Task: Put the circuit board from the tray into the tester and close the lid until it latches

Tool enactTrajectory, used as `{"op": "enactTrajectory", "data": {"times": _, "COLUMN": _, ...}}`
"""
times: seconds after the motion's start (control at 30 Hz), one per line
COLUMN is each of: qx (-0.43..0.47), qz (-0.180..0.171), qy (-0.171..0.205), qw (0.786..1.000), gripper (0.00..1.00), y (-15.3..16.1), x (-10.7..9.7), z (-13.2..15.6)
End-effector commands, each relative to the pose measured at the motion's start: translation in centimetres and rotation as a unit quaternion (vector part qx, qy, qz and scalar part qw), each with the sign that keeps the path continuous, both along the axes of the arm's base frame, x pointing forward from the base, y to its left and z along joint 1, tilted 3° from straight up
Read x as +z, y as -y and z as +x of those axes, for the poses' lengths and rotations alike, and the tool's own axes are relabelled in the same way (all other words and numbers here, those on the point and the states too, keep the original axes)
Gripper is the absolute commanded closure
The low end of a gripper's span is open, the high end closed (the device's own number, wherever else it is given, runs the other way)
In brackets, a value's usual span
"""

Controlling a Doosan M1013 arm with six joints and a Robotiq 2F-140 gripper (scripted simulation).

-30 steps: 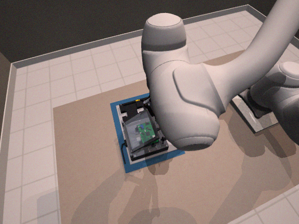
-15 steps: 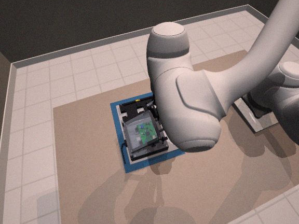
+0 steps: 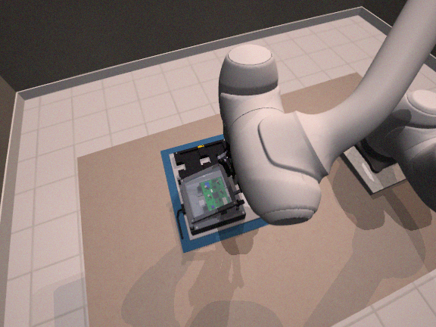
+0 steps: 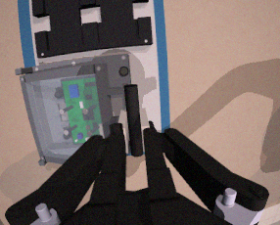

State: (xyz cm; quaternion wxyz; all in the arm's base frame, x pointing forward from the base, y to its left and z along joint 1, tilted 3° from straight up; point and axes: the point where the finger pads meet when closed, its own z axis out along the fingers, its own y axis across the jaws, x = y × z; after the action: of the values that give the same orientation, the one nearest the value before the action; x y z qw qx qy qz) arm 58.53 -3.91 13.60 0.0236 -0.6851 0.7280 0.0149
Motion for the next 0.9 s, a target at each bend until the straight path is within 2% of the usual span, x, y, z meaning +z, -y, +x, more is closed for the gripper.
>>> {"op": "enactTrajectory", "data": {"times": 0.0, "qx": 0.0, "qz": 0.0, "qy": 0.0, "qw": 1.0, "gripper": 1.0, "y": 0.0, "x": -0.6, "z": -0.2}}
{"op": "enactTrajectory", "data": {"times": 0.87, "qx": 0.0, "qz": 0.0, "qy": 0.0, "qw": 1.0, "gripper": 1.0, "y": -0.2, "x": -3.4, "z": -0.6}}
